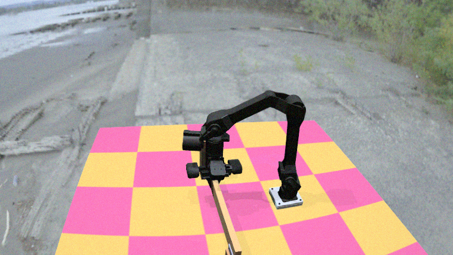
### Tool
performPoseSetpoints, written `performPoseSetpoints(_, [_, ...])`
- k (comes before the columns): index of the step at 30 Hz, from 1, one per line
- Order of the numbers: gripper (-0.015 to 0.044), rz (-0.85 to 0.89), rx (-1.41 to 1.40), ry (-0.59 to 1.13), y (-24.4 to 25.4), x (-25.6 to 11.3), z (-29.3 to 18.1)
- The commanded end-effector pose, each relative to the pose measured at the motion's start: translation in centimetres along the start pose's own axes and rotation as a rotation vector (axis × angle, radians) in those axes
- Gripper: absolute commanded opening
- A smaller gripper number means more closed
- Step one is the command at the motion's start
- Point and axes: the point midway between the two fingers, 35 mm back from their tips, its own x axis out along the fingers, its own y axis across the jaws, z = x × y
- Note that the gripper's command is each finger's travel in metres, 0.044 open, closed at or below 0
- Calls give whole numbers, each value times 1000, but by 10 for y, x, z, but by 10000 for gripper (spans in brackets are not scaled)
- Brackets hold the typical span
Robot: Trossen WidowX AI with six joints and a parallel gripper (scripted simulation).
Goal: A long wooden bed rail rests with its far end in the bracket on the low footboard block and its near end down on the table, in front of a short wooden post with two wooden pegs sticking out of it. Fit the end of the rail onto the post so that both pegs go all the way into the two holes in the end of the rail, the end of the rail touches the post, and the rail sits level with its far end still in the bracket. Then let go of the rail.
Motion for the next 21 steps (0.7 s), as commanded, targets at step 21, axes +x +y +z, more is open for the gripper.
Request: performPoseSetpoints(21, [0,-7,-3,4,-2,-2,-9])
